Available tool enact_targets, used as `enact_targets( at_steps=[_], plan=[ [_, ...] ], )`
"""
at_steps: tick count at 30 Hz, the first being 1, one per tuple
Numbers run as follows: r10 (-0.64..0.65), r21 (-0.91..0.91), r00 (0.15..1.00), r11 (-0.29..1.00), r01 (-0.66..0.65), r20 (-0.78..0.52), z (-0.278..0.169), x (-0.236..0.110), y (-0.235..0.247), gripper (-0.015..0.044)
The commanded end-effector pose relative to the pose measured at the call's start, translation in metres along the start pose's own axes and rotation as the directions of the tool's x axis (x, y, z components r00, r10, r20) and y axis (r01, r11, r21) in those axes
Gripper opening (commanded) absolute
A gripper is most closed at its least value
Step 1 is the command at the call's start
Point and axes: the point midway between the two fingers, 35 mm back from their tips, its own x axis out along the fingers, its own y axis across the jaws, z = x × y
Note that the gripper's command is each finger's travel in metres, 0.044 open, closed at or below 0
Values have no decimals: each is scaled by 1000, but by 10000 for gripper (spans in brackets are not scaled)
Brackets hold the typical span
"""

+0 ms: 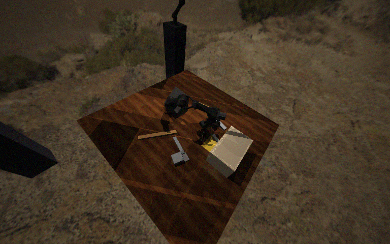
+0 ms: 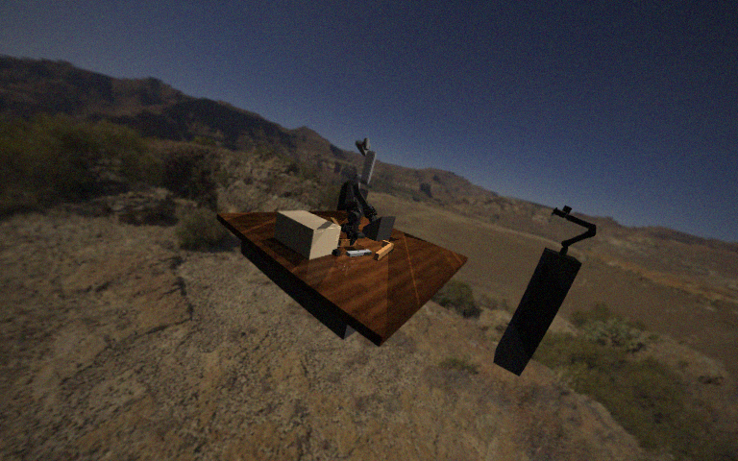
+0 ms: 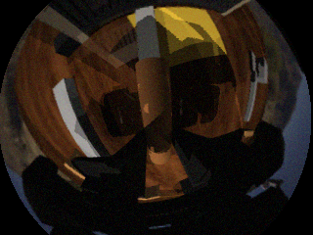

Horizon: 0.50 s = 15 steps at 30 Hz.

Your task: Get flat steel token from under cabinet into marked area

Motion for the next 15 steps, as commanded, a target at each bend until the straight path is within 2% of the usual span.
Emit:
enact_targets(
  at_steps=[1, 15],
  plan=[
    [3, 3, 1000, 1000, -3, 0, 8, 0, 1, 0],
    [3, 3, 1000, 1000, -3, 1, 23, 0, 1, 0]
  ],
)
